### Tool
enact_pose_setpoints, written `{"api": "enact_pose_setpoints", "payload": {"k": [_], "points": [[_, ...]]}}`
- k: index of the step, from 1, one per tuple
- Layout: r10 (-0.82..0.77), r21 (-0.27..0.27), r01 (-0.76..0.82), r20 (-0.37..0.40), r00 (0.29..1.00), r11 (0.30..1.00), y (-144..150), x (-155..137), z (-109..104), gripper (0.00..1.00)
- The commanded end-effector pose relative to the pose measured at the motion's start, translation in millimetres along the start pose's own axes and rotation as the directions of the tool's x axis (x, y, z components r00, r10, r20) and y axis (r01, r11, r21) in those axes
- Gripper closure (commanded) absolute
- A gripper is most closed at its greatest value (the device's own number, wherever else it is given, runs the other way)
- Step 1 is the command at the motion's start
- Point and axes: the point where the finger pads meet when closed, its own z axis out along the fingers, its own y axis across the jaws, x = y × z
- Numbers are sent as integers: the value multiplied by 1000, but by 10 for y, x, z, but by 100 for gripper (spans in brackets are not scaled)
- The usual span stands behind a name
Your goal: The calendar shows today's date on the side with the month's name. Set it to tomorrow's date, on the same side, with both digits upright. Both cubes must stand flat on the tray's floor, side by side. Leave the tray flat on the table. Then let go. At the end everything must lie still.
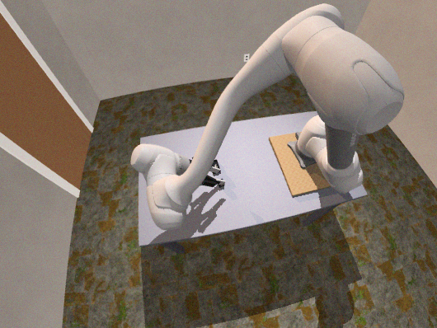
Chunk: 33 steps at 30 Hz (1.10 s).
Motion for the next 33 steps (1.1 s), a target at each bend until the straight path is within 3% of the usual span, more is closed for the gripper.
{"api": "enact_pose_setpoints", "payload": {"k": [1,5,10,14,16,22,27,31,33], "points": [[0,0,0,80,997,1000,0,13,4,60],[0,0,0,183,983,1000,0,27,-6,60],[0,0,0,193,981,1000,0,64,-3,60],[0,0,1,272,962,1000,1,72,10,60],[0,0,1,272,962,1000,1,72,10,60],[0,0,0,431,902,1000,0,96,8,60],[0,0,0,440,898,1000,0,131,20,60],[-1,-1,1,512,859,1000,3,134,34,60],[-1,-1,1,512,859,1000,3,134,34,60]]}}
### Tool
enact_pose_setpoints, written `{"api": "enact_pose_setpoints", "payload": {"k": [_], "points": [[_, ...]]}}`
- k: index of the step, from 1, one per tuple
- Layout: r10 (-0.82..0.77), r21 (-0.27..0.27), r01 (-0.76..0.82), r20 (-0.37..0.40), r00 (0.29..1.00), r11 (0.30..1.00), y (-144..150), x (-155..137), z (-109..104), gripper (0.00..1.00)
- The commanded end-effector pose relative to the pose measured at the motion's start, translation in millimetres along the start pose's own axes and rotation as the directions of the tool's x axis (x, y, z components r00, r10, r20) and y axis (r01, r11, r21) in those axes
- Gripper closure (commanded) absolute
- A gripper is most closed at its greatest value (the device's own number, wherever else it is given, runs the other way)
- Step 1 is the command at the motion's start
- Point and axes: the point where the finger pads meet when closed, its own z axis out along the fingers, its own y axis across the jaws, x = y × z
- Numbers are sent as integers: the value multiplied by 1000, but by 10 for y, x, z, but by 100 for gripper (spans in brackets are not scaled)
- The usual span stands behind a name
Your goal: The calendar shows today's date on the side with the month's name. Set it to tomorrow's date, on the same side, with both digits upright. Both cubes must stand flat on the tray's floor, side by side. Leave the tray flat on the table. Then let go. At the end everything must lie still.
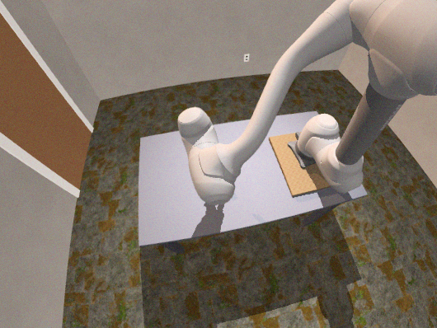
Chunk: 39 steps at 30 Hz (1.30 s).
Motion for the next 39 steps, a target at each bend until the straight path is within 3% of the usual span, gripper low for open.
{"api": "enact_pose_setpoints", "payload": {"k": [1,5,9,10,29,34,39], "points": [[-1,-1,1,60,998,1000,2,8,6,60],[0,0,0,178,984,1000,0,26,-2,60],[0,1,0,201,980,1000,-1,66,-3,60],[0,1,0,201,980,1000,-1,66,-3,0],[-16,4,16,201,979,1000,-1,66,-4,0],[-109,22,106,200,974,994,-1,67,-10,0],[-334,68,327,189,924,943,0,70,-25,0]]}}
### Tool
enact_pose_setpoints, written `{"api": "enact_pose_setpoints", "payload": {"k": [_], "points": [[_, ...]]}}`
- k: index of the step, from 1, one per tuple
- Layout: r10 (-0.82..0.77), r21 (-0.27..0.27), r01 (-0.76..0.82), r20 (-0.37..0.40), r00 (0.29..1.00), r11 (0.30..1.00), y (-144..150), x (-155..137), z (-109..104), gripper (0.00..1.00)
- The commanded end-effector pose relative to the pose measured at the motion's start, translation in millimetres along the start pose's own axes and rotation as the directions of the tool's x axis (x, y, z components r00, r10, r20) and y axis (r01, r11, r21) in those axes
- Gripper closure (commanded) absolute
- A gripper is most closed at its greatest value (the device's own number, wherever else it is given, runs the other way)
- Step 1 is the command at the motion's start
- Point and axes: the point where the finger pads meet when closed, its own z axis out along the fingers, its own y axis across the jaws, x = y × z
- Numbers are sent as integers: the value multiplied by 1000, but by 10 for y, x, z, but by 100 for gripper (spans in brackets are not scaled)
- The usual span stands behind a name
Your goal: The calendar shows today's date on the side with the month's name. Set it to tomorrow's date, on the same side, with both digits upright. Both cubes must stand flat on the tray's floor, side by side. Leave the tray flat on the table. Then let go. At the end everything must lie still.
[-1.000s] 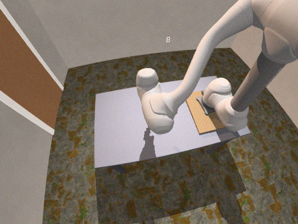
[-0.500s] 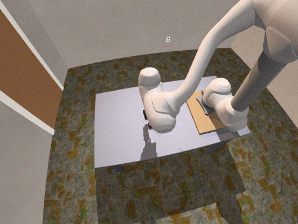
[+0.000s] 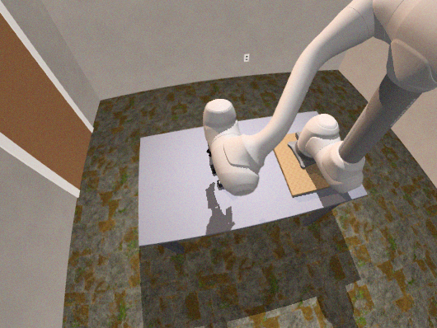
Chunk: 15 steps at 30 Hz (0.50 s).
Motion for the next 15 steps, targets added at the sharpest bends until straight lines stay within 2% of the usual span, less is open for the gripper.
{"api": "enact_pose_setpoints", "payload": {"k": [1,9,12,13,15], "points": [[-173,-7,173,3,985,985,0,0,-11,0],[-443,-6,443,5,896,896,1,0,-30,0],[-459,-5,459,5,889,889,1,0,-31,0],[-549,-5,549,5,836,836,2,0,-38,0],[-600,-5,600,6,800,800,2,0,-42,0]]}}
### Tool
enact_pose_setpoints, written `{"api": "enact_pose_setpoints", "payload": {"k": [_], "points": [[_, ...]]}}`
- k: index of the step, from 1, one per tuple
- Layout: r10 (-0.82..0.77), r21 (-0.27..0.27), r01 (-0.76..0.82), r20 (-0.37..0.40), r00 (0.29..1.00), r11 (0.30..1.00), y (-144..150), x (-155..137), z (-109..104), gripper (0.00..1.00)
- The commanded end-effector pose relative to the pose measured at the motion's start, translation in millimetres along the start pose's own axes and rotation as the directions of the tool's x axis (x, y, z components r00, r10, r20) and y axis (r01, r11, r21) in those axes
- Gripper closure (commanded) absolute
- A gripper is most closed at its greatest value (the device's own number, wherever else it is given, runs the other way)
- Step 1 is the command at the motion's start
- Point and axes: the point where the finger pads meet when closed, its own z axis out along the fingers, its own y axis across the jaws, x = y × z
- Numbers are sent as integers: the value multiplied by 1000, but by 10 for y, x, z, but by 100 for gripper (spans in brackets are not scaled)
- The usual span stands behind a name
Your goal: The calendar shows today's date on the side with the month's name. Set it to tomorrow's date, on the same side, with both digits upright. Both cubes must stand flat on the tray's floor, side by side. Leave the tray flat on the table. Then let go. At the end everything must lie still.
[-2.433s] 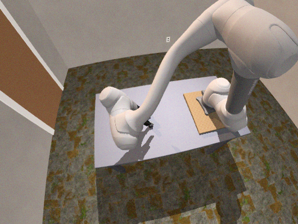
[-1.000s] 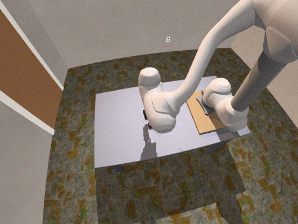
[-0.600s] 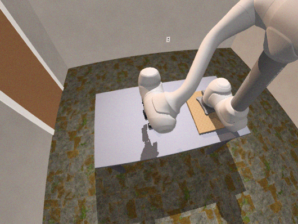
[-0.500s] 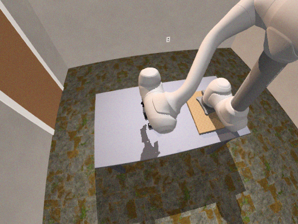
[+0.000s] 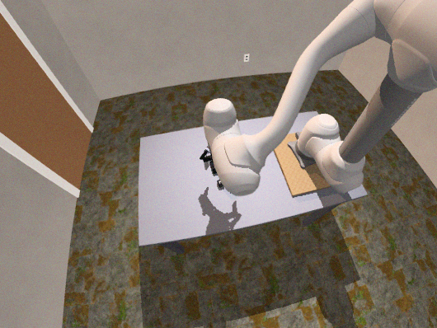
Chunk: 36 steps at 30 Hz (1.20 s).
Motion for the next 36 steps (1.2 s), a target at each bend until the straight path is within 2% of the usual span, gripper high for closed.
{"api": "enact_pose_setpoints", "payload": {"k": [1,5,12,14,16,22,25,26,36], "points": [[-173,-8,173,10,985,985,0,0,-11,0],[-281,-7,281,11,960,960,0,0,-19,0],[-531,-4,531,12,847,847,1,-1,-37,0],[-531,-4,531,12,847,847,1,-1,-37,0],[-639,-2,639,12,769,769,2,-1,-45,0],[-748,0,748,13,663,663,2,-2,-55,0],[-759,0,759,13,651,651,2,-2,-56,0],[-759,0,759,13,651,651,2,-2,-56,72],[-759,0,759,13,651,651,2,-2,-56,72]]}}
